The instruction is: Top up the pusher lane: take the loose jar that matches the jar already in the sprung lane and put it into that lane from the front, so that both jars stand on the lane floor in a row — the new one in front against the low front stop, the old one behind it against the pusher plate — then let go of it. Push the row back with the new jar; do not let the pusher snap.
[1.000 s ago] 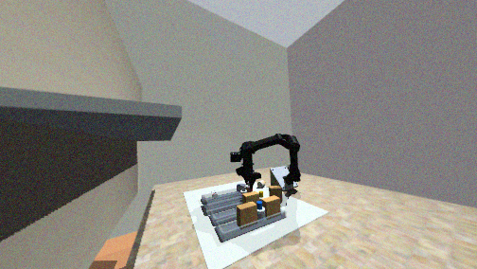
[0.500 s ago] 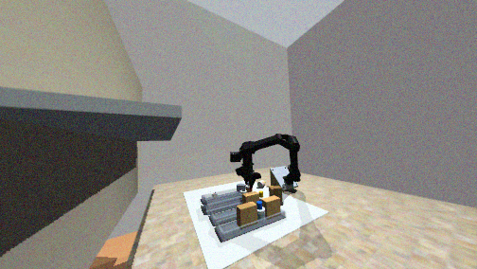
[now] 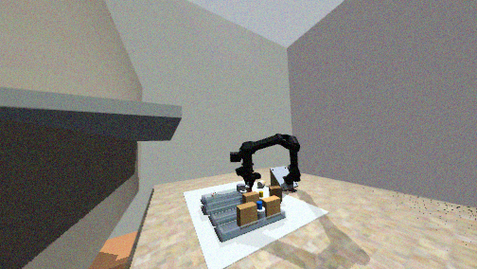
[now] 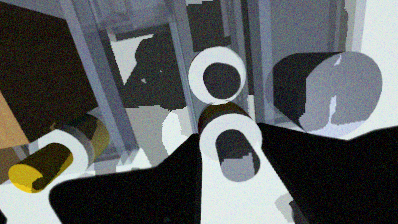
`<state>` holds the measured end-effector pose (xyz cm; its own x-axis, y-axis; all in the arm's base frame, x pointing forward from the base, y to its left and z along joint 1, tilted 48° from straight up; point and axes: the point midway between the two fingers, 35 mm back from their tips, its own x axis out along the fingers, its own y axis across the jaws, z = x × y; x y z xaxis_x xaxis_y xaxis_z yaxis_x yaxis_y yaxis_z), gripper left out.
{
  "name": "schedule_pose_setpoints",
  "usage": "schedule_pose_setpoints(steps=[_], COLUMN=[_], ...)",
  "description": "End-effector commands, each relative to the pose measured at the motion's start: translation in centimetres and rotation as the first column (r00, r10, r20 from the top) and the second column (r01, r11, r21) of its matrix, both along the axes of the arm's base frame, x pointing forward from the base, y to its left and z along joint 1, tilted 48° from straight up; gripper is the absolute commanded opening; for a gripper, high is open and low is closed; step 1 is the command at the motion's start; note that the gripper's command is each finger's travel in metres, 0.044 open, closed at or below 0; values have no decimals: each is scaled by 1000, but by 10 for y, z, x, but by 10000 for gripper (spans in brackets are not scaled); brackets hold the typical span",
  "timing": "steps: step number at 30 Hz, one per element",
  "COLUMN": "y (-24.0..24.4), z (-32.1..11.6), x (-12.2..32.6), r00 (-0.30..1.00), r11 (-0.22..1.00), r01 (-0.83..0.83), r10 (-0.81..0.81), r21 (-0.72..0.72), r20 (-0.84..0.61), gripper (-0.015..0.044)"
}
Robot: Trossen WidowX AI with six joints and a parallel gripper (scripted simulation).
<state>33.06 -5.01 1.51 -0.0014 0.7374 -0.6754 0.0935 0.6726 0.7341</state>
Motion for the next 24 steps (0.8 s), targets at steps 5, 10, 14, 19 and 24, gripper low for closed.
schedule_pose_setpoints(steps=[5,10,14,19,24], y=[0,1,1,2,3], z=[2,1,1,0,-1], x=[5,5,5,5,5], r00=[1000,1000,1000,1000,1000], r11=[1000,1000,1000,1000,1000], r01=[9,9,9,9,9], r10=[-9,-9,-9,-9,-9], r21=[6,6,6,6,6], r20=[22,22,22,22,22], gripper=[0,0,0,0,0])
